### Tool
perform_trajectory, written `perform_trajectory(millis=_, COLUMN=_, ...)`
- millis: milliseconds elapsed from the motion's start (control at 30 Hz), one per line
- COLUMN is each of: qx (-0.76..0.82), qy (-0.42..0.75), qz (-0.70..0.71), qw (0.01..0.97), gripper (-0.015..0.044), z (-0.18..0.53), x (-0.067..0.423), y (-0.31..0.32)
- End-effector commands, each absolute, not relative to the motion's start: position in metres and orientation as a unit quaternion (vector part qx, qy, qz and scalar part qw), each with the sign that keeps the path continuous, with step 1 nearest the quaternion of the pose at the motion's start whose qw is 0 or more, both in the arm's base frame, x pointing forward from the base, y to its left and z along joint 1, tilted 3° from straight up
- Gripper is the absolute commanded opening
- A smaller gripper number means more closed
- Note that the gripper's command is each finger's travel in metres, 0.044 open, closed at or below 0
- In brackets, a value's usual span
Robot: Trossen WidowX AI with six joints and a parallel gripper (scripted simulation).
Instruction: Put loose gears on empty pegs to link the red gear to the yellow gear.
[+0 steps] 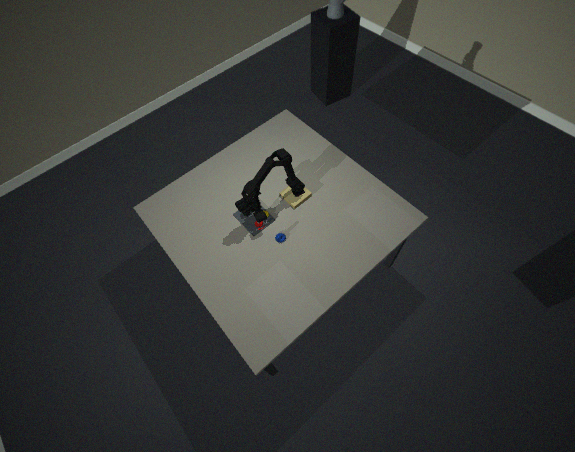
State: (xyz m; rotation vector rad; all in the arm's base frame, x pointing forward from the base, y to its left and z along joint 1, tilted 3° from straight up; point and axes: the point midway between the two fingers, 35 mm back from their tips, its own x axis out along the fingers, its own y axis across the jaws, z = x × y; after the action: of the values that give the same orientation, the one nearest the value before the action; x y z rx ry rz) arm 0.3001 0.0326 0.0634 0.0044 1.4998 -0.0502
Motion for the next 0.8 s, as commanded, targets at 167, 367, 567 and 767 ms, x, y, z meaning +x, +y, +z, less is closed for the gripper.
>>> perform_trajectory(millis=167, qx=-0.040, qy=0.681, qz=0.016, qw=0.731, gripper=0.0140, z=0.077, x=0.300, y=0.033)
perform_trajectory(millis=367, qx=-0.063, qy=0.681, qz=0.037, qw=0.729, gripper=0.0140, z=0.111, x=0.297, y=0.034)
perform_trajectory(millis=567, qx=-0.058, qy=0.684, qz=0.033, qw=0.726, gripper=0.0245, z=0.135, x=0.293, y=0.034)
perform_trajectory(millis=767, qx=-0.058, qy=0.685, qz=0.033, qw=0.726, gripper=0.0402, z=0.153, x=0.289, y=0.035)
